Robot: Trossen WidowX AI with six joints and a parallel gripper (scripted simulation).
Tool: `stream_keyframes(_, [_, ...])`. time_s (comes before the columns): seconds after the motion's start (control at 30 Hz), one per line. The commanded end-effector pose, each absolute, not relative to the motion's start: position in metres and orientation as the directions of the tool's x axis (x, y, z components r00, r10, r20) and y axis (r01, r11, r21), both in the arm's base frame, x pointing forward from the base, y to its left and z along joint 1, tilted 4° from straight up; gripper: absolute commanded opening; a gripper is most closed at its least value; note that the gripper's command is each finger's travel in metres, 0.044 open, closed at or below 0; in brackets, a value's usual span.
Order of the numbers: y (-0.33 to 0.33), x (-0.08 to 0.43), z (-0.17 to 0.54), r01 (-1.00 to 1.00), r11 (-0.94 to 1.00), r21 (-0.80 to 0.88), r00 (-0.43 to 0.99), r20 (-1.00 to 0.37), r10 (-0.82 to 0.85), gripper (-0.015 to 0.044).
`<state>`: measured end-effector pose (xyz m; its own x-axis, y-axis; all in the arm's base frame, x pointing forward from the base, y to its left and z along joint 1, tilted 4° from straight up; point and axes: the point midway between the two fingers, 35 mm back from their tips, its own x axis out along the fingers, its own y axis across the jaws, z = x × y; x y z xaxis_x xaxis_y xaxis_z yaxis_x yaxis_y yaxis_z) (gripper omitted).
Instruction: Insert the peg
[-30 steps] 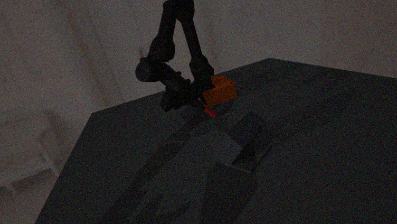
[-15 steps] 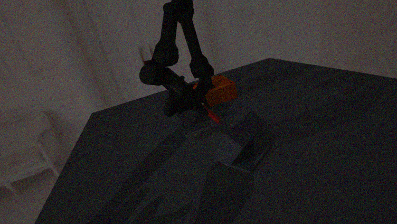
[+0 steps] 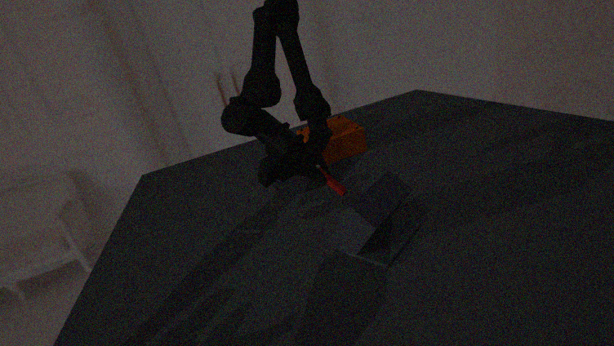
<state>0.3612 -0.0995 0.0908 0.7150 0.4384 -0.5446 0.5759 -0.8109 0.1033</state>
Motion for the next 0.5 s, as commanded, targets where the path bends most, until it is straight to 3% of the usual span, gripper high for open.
stream_keyframes(0.0, [-0.098,0.361,0.086,0.573,-0.814,0.093,0.712,-0.548,0.439,0.0000])
stream_keyframes(0.47, [-0.091,0.372,0.079,0.573,-0.814,0.094,0.713,-0.547,0.439,0.0000])
